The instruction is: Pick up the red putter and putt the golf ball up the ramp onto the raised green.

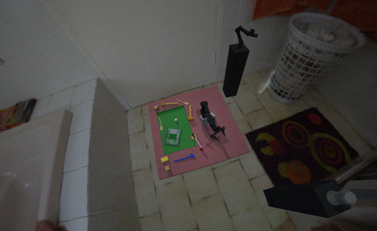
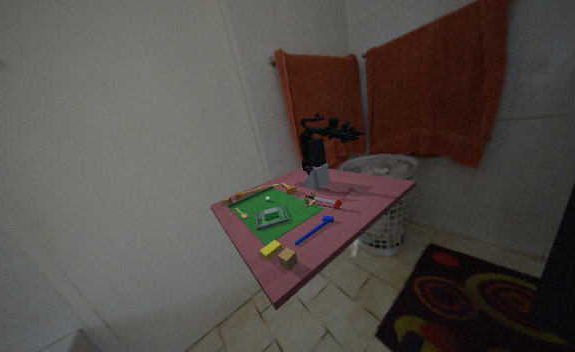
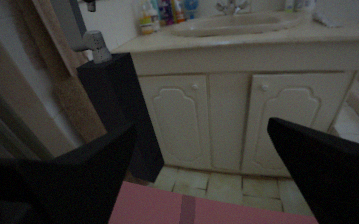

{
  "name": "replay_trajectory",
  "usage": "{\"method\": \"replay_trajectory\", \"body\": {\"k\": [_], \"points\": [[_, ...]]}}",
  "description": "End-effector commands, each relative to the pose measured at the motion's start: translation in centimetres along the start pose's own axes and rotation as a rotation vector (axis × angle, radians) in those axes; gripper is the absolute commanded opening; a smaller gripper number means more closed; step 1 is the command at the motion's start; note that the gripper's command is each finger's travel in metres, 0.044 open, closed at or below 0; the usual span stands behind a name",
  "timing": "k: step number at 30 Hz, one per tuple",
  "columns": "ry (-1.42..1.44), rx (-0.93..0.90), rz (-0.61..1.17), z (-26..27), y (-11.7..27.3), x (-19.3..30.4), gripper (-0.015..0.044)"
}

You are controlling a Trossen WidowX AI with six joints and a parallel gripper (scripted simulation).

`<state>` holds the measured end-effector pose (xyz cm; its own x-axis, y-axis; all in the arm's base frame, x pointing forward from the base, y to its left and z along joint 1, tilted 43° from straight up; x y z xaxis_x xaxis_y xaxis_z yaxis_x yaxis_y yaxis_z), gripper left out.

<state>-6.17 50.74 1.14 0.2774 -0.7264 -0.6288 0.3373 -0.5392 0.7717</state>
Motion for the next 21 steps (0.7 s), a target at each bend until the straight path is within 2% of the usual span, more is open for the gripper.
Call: {"method": "replay_trajectory", "body": {"k": [1, 11, 21], "points": [[0.005, 0.088, 0.154, -4.0, 0.4, 4.4, 0.044], [0.019, 0.182, 0.572, -11.6, 4.2, 15.8, 0.044], [0.034, 0.027, 1.001, -14.5, 10.4, 27.4, 0.044]]}}
Point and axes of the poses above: the point midway between the two fingers, 35 mm back from their tips, its own y axis back along the fingers, its own z axis across the jaws, x = y × z, the point moved 9 cm from there along y, back along the fingers, and after that the axes turned 12 degrees about y, right-handed, at the moved point
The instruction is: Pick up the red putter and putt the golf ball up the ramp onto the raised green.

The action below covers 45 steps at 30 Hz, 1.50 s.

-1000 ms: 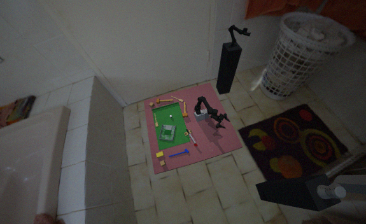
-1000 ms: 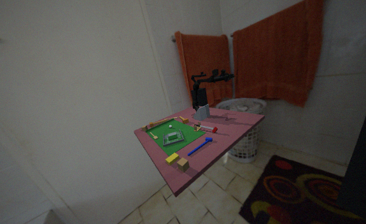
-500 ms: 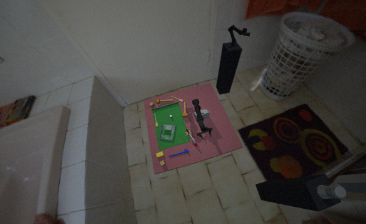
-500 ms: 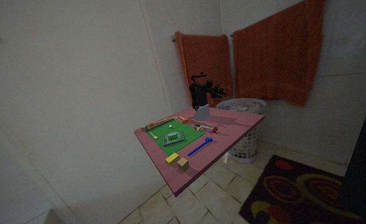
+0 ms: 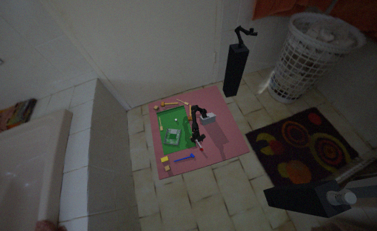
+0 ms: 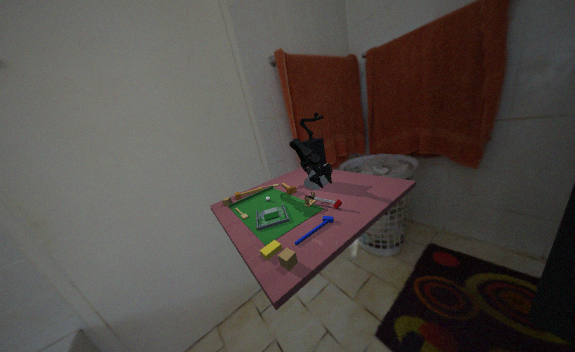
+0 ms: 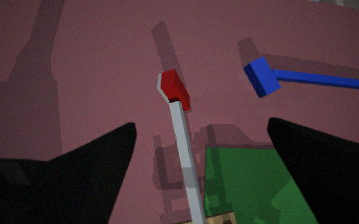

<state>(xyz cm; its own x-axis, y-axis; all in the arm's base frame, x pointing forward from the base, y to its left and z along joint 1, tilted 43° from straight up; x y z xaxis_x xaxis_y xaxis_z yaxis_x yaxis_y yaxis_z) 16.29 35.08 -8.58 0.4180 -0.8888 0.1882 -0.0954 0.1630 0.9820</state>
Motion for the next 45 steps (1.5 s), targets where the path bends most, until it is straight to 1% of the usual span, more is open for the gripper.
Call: {"method": "replay_trajectory", "body": {"k": [1, 4, 6, 13, 17, 23, 28, 35, 45], "points": [[0.063, -0.097, 0.164, 0.0, -2.0, 5.1, 0.044], [0.111, -0.177, 0.26, 0.3, -2.8, 8.6, 0.044], [0.123, -0.197, 0.28, 0.4, -2.9, 9.3, 0.044], [0.123, -0.197, 0.28, 0.4, -3.2, 9.3, 0.044], [0.123, -0.197, 0.281, 0.8, -4.9, 10.3, 0.044], [0.123, -0.197, 0.281, 0.8, -5.2, 10.4, 0.044], [0.123, -0.197, 0.282, 1.2, -7.1, 11.5, 0.044], [0.123, -0.197, 0.282, 1.2, -7.2, 11.6, 0.044], [0.123, -0.197, 0.283, 1.5, -8.5, 12.3, 0.044]]}}
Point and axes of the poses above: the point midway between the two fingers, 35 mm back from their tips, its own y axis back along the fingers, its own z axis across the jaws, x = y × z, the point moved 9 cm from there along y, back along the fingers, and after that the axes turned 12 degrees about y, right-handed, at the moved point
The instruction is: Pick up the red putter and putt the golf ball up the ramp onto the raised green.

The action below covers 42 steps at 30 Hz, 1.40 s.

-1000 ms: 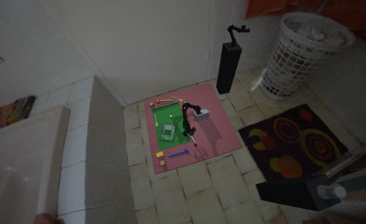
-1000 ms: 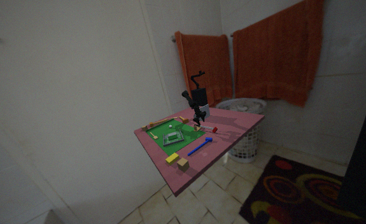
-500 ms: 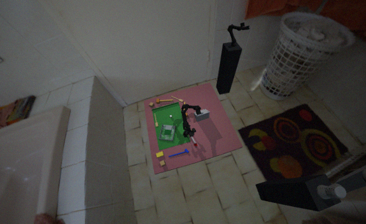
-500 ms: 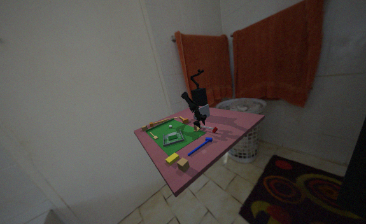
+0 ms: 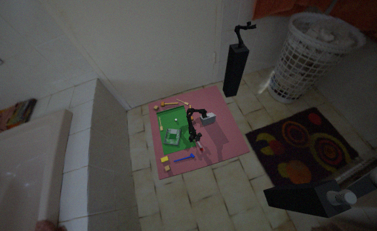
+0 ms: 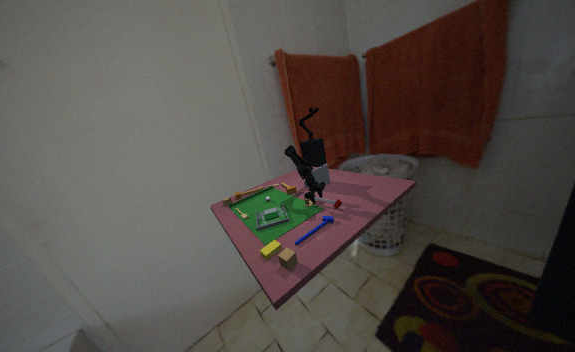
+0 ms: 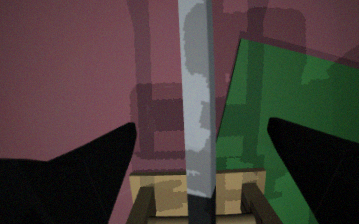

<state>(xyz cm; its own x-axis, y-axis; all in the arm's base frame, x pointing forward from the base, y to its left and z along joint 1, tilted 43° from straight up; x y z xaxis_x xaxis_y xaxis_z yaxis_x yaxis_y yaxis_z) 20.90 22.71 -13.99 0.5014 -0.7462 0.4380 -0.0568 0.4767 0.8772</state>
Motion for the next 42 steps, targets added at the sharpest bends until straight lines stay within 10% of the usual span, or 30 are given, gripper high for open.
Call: {"method": "replay_trajectory", "body": {"k": [1, 9, 24, 42], "points": [[0.006, -0.009, 0.006, 0.2, -1.0, 0.2, 0.044], [0.006, -0.009, 0.006, 0.2, -1.5, 0.3, 0.044], [0.0, -0.005, 0.002, 0.1, -1.2, 0.3, 0.0046], [0.001, -0.005, -0.003, -0.5, 7.2, -1.7, 0.0]]}}
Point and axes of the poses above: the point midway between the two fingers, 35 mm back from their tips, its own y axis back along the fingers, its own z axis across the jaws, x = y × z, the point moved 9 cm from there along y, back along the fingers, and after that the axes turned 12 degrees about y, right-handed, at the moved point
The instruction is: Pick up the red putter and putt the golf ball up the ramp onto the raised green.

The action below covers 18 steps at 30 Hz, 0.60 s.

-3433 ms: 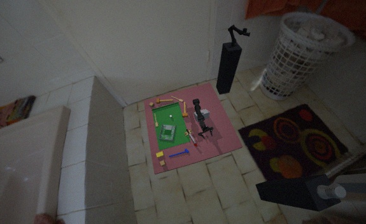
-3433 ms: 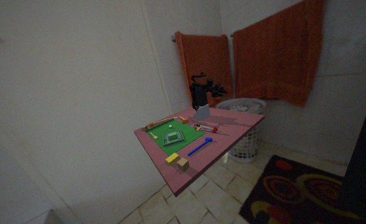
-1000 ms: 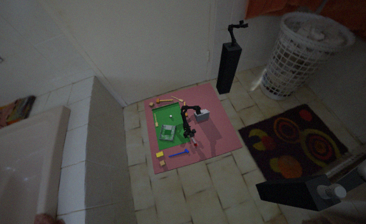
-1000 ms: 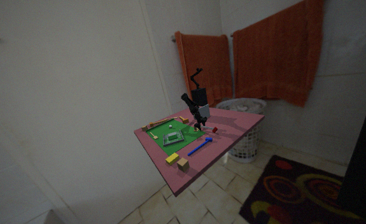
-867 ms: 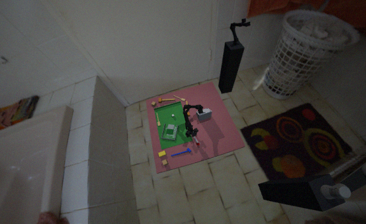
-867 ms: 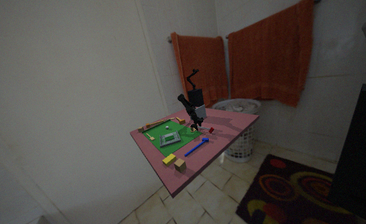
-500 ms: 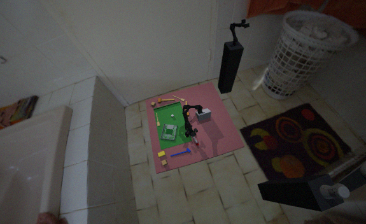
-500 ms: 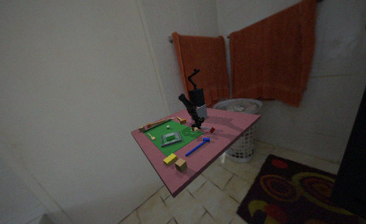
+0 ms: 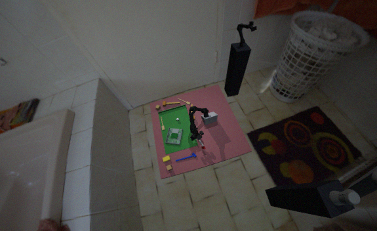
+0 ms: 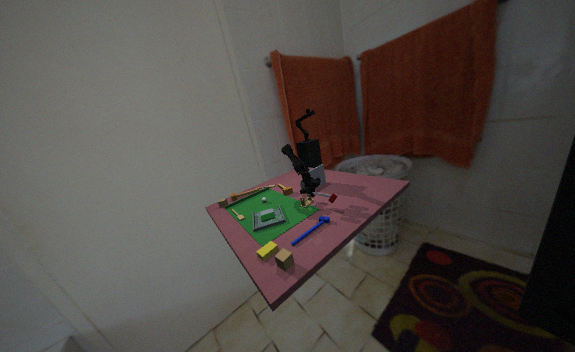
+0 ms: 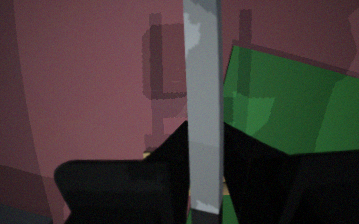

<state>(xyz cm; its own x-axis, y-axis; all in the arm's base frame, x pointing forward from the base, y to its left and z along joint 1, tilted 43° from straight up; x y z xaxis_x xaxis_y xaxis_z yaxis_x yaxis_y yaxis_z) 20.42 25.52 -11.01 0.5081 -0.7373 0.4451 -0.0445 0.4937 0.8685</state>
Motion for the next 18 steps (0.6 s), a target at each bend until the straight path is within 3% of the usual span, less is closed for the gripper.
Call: {"method": "replay_trajectory", "body": {"k": [1, 7, 18], "points": [[-0.007, 0.015, -0.013, -0.1, 4.0, -0.8, 0.0], [-0.026, 0.026, -0.018, -0.4, 4.3, -0.5, 0.0], [-0.477, 0.001, -0.082, -2.6, 8.3, 7.9, 0.0]]}}
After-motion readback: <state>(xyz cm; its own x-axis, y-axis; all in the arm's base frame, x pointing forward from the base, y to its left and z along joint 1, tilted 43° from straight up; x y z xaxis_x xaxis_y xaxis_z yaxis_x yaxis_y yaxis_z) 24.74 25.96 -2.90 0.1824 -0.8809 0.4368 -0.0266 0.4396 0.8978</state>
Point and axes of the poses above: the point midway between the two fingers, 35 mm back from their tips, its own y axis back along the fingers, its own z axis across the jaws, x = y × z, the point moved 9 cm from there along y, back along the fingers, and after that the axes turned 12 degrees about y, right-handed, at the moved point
